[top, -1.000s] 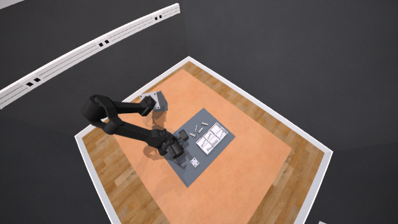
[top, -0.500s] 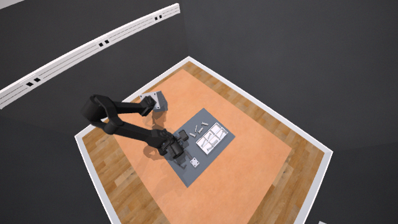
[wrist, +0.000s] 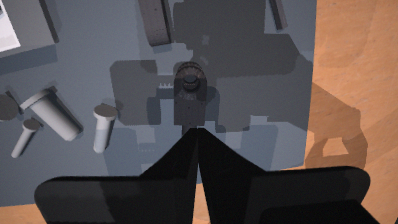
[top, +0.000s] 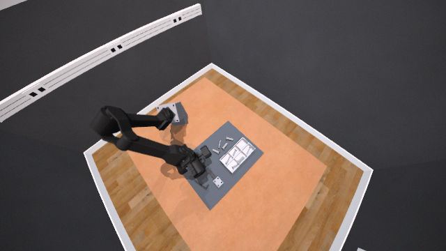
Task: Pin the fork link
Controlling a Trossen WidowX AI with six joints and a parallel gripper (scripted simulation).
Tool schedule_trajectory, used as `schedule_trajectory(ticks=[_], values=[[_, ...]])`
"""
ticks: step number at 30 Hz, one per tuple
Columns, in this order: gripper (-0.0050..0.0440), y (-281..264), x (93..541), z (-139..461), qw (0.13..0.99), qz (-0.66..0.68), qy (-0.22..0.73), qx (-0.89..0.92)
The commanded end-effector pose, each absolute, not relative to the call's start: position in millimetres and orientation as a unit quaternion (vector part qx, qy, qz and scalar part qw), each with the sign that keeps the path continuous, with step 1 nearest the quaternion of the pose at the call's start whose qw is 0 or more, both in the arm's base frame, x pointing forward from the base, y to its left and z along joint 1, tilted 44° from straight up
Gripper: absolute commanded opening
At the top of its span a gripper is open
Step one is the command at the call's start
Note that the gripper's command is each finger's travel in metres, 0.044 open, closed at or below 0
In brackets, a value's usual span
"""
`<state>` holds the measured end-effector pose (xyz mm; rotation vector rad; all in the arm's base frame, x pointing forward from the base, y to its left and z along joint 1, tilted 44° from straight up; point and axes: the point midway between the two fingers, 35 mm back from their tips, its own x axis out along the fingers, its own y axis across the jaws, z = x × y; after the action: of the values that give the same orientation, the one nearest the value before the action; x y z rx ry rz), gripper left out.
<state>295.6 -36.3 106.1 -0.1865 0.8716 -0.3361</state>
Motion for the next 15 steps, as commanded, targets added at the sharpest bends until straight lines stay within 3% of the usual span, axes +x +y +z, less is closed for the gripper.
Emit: schedule_trajectory(ticks=[1,15], values=[[-0.0050,-37.5,297.1,114.4,0.895,-0.166,0.407,-0.077],[-0.0050,-44.9,292.8,113.6,0.894,-0.172,0.408,-0.065]])
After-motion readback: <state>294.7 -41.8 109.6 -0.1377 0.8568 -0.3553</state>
